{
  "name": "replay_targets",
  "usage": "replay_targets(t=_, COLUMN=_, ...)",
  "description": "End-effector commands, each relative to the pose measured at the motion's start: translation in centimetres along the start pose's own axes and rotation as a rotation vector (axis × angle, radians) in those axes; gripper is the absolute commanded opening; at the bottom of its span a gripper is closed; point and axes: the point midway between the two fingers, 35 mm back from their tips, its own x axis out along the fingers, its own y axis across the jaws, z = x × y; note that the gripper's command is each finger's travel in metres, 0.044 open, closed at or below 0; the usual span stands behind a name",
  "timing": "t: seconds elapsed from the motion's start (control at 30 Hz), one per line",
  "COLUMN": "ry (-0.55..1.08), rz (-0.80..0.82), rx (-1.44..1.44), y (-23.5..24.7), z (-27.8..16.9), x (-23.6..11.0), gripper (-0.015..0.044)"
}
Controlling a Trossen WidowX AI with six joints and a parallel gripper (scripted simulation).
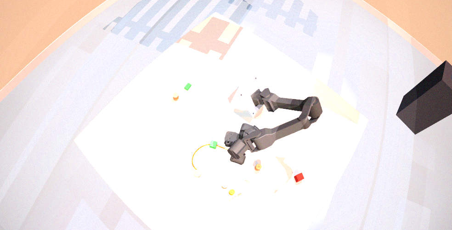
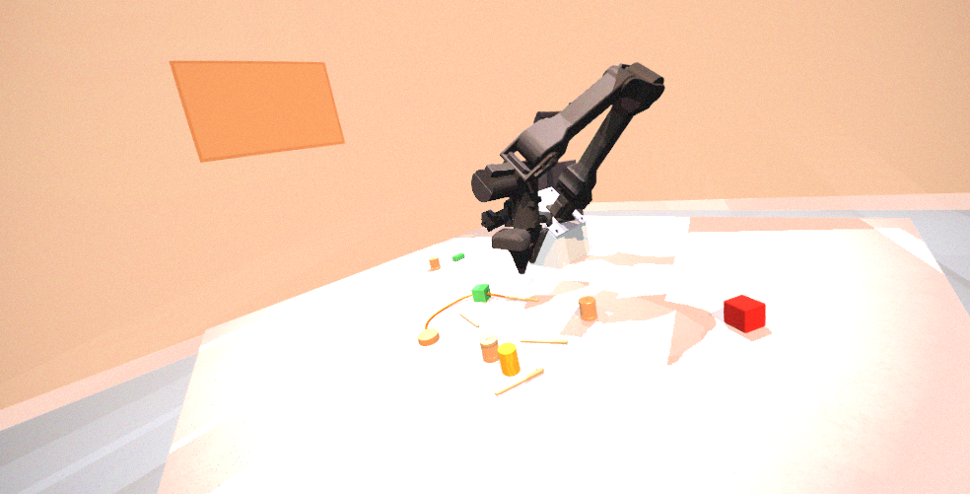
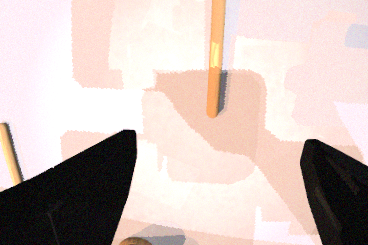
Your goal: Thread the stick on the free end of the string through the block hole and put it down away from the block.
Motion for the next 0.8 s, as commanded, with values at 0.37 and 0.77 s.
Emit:
replay_targets(t=0.37, ry=0.001, rz=-0.003, rx=0.006, y=-0.1, z=0.4, x=-2.6, gripper=0.044)
replay_targets(t=0.77, ry=0.002, rz=-0.004, rx=0.007, y=-0.2, z=0.4, x=-2.6, gripper=0.044)
